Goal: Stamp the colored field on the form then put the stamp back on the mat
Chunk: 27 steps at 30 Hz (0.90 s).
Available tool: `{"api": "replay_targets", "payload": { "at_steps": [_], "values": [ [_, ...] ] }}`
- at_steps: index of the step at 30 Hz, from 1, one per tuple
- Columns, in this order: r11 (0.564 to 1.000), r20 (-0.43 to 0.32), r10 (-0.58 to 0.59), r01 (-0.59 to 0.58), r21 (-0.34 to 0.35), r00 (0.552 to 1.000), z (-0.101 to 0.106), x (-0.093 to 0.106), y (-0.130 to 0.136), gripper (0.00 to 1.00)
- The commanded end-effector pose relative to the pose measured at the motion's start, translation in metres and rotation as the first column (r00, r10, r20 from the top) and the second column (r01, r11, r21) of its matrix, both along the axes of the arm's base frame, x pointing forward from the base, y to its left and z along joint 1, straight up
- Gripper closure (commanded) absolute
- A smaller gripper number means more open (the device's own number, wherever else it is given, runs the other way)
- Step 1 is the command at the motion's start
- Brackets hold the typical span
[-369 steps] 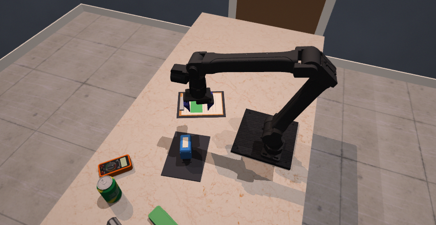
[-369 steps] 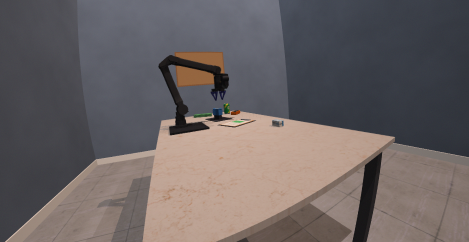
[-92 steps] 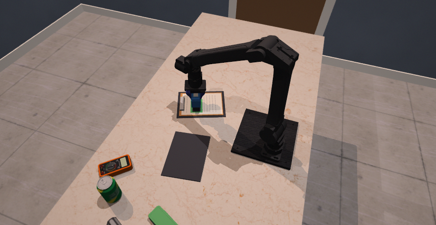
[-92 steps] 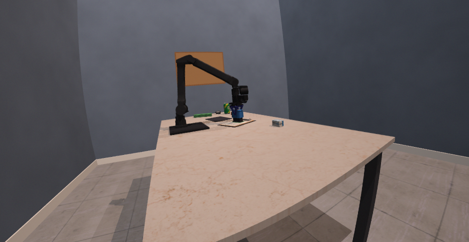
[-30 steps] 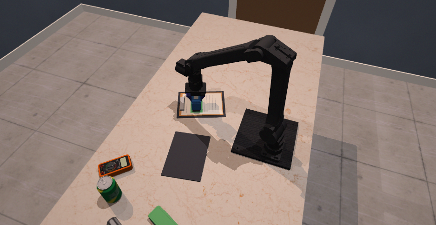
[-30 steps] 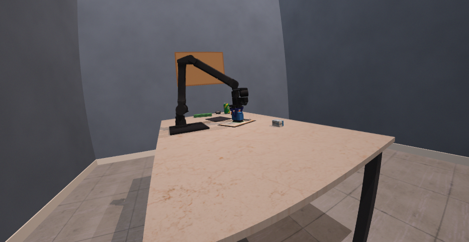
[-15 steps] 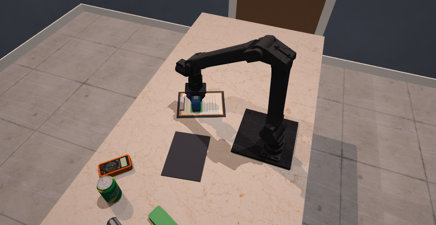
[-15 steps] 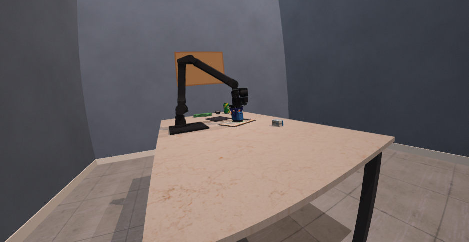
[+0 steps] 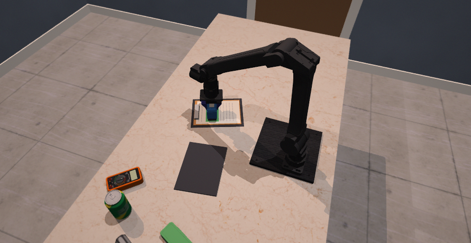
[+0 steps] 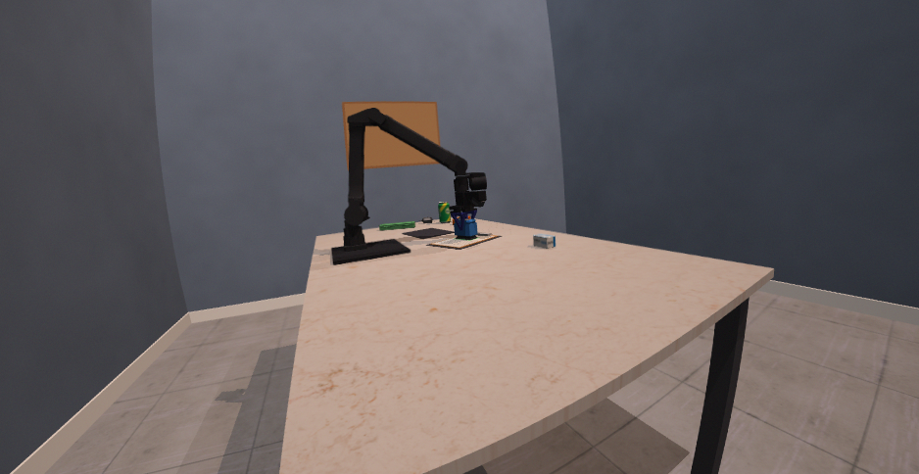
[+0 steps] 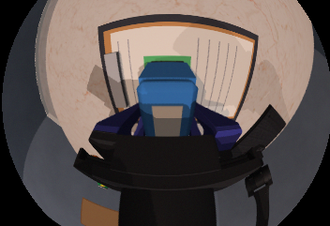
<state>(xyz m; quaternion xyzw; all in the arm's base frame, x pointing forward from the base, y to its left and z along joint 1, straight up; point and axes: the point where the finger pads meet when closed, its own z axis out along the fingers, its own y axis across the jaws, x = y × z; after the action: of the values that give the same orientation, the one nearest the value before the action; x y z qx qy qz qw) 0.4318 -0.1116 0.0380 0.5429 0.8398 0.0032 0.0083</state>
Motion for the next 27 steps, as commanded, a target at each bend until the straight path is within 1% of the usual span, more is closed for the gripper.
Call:
{"api": "replay_targets", "payload": {
  "at_steps": [1, 27],
  "values": [
    [1.000, -0.013, 0.000, 0.001, 0.004, 1.000, -0.0237, 0.0024, 0.0029, 0.73],
    [1.000, -0.013, 0.000, 0.001, 0.004, 1.000, -0.0274, 0.0024, 0.0029, 0.73]
  ]
}}
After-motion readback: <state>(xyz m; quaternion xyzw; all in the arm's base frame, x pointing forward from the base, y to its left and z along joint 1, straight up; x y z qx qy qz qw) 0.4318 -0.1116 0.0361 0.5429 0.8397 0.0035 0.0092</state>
